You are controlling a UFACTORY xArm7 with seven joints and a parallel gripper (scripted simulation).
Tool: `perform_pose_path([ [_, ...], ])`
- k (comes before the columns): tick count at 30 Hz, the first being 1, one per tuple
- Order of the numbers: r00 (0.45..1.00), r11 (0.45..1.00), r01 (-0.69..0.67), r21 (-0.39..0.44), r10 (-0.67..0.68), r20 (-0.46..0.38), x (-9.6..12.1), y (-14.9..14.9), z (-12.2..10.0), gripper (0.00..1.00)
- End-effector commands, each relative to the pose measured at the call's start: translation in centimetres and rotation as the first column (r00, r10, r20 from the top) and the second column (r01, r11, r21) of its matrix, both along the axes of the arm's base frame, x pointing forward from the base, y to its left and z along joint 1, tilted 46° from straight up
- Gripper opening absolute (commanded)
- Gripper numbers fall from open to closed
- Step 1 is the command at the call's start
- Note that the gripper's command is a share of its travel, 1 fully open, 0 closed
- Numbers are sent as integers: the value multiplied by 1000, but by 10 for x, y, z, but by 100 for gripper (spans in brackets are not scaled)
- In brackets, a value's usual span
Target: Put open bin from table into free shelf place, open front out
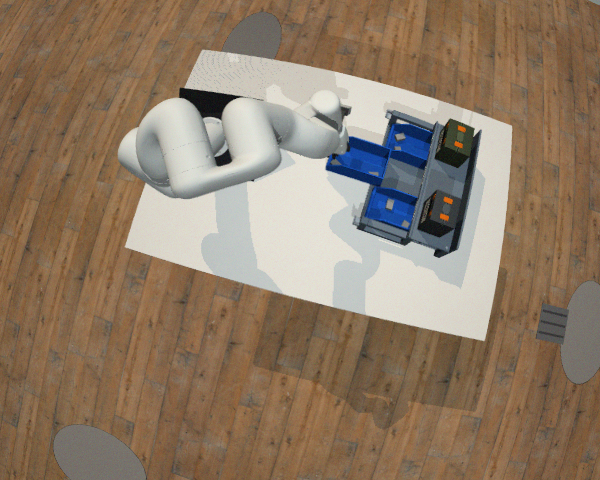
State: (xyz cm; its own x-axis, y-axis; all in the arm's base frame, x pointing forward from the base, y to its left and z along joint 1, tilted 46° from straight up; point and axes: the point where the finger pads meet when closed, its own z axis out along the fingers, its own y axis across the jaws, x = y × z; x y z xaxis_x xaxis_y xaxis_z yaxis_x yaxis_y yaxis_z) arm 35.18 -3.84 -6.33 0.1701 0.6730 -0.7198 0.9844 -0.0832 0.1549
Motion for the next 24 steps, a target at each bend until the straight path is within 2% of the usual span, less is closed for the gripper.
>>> perform_pose_path([
  [1,1000,1000,-3,4,3,3,2,8,6,0],
  [24,1000,1000,-3,4,3,3,3,15,12,0],
])
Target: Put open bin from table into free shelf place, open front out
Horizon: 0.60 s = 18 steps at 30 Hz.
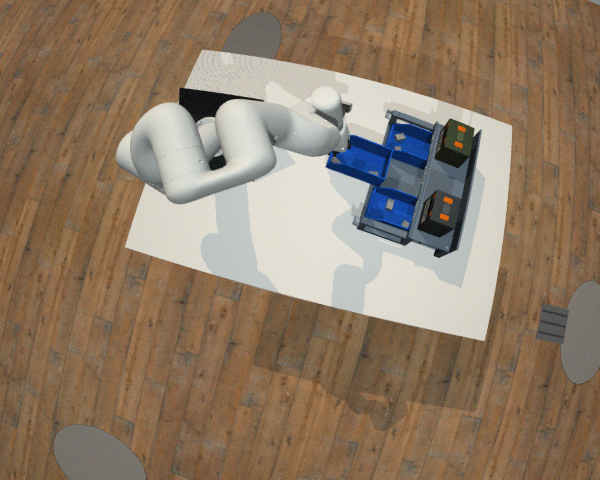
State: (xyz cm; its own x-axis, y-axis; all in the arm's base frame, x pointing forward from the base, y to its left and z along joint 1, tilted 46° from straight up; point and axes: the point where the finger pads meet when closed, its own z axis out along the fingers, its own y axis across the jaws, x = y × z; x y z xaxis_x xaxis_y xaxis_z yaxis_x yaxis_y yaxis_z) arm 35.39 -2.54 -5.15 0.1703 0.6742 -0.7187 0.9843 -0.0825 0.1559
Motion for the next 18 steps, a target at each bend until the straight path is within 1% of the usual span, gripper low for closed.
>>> perform_pose_path([
  [1,1000,1000,-2,2,2,2,1,2,0,0],
  [18,1000,1000,-2,2,2,2,1,0,-2,0],
])
